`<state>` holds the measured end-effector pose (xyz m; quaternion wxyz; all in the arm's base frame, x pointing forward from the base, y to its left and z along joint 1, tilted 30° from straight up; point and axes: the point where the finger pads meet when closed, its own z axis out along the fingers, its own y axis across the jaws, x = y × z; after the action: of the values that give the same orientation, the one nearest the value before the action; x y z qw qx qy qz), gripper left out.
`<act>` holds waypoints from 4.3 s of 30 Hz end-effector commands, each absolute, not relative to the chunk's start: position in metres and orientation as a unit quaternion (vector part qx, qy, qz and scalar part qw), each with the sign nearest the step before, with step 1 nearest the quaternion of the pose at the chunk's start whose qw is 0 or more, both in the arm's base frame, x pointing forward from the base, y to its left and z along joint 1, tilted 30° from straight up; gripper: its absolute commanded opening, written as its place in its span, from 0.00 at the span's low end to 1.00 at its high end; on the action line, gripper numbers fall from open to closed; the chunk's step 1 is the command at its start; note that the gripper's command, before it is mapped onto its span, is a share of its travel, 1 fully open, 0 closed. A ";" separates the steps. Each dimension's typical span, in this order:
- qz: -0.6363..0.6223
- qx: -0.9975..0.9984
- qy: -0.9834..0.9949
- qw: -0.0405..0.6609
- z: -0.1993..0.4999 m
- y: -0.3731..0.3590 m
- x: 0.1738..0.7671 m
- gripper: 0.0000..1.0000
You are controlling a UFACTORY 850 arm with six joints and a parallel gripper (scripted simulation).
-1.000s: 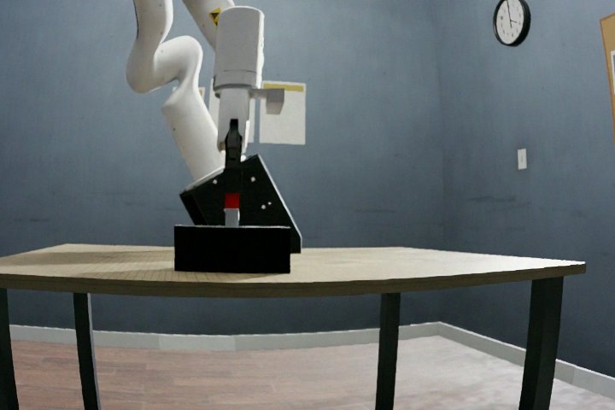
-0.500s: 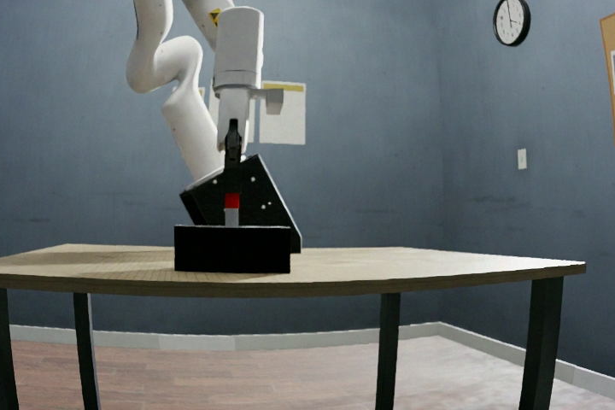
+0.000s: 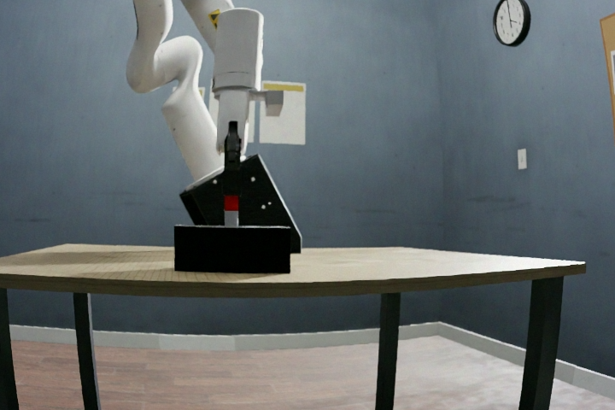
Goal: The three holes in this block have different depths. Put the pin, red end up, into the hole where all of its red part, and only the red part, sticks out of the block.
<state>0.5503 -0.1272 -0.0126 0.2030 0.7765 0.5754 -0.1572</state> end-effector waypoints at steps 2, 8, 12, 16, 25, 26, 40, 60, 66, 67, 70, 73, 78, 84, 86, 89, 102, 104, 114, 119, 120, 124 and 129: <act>-0.156 0.776 0.575 0.204 -0.012 -0.127 0.551 0.00; -0.156 0.776 0.575 0.204 -0.012 -0.127 0.551 0.00; -0.156 0.776 0.575 0.204 -0.013 -0.127 0.551 0.00; -0.156 0.776 0.575 0.204 -0.013 -0.127 0.551 0.00; -0.156 0.776 0.575 0.204 -0.013 -0.127 0.551 0.00; -0.156 0.776 0.575 0.204 -0.017 -0.128 0.552 0.00; -0.156 0.776 0.575 0.204 -0.017 -0.128 0.552 0.00; -0.156 0.776 0.575 0.204 -0.020 -0.130 0.551 0.00; -0.156 0.776 0.575 0.204 -0.020 -0.130 0.551 0.00; -0.156 0.776 0.575 0.204 -0.020 -0.130 0.551 0.00; -0.156 0.776 0.575 0.204 -0.020 -0.130 0.551 0.00; -0.156 0.776 0.575 0.204 -0.020 -0.130 0.551 0.00; -0.156 0.776 0.575 0.204 -0.019 -0.131 0.551 0.00; -0.156 0.776 0.575 0.204 -0.019 -0.131 0.551 0.00; -0.156 0.776 0.575 0.204 -0.019 -0.131 0.551 0.00; -0.156 0.776 0.575 0.204 -0.019 -0.131 0.551 0.00; -0.156 0.776 0.575 0.204 -0.023 -0.132 0.551 0.00; -0.156 0.776 0.575 0.204 -0.023 -0.132 0.551 0.00; -0.156 0.776 0.575 0.204 -0.023 -0.132 0.550 0.00; -0.156 0.776 0.575 0.204 -0.023 -0.132 0.550 0.00; -0.156 0.776 0.575 0.204 -0.023 -0.132 0.550 0.00; -0.156 0.776 0.575 0.204 -0.023 -0.132 0.550 0.00; -0.156 0.776 0.575 0.204 -0.027 -0.134 0.550 0.00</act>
<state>0.5498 -0.1329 -0.0237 0.2031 0.7765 0.5754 -0.1570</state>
